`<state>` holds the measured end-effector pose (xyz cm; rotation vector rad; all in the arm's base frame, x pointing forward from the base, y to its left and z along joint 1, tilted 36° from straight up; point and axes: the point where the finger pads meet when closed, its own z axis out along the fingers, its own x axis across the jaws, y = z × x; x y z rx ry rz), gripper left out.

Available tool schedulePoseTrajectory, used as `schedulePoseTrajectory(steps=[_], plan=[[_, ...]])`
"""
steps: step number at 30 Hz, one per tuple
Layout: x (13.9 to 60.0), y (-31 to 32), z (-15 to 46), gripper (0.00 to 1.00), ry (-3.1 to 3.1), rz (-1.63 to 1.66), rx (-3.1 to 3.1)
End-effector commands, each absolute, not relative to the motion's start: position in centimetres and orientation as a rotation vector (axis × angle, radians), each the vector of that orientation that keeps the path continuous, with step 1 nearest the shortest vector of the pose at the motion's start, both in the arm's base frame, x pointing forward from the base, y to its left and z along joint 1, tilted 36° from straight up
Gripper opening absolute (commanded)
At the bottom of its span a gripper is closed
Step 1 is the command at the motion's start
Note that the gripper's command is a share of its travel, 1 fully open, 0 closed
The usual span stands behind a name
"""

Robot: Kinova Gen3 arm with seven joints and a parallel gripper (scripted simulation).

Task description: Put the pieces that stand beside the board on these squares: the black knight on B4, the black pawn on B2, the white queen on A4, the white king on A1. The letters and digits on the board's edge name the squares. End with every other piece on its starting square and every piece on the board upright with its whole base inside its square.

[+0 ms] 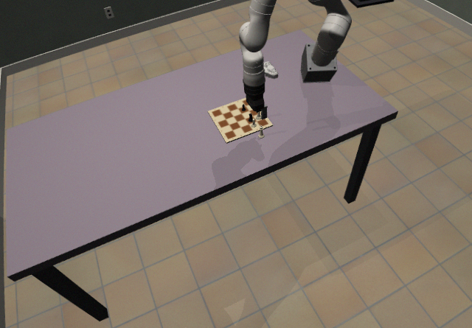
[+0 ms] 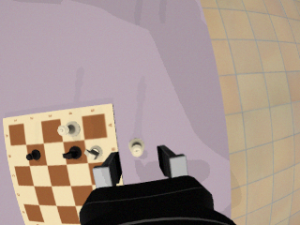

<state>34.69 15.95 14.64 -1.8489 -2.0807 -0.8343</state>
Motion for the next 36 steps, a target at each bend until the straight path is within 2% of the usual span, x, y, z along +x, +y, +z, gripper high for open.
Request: schedulePoseTrajectory(steps=[1,36], plan=[[34.7,15.9,14.7,0.79,-2.089,-0.835,-1.839],[35.5,18.0,11.7,0.79,-2.089,-0.835,-1.84]])
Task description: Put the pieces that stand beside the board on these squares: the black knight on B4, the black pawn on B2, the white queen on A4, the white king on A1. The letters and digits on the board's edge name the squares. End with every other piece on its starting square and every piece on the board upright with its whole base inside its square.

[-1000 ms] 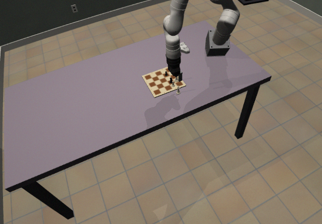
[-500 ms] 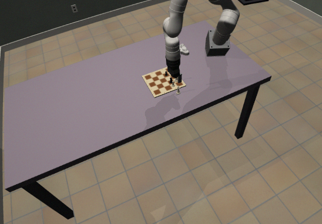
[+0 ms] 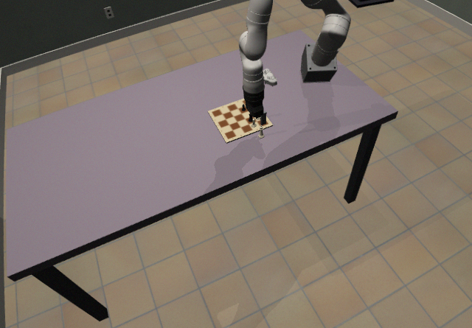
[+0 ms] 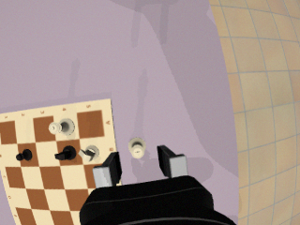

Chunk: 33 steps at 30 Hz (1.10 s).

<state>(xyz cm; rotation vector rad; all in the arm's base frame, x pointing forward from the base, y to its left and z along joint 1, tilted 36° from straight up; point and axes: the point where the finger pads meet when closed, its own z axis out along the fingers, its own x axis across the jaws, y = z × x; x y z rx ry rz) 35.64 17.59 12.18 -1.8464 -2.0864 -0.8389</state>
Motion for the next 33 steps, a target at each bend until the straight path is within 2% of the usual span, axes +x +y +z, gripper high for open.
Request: schedulePoseTrajectory(steps=[1,33], plan=[[35.54,18.06,11.64,0.79,-2.089,-0.835,-1.84],[35.81,18.75,10.65,0.79,-2.09,-0.835,-1.84]])
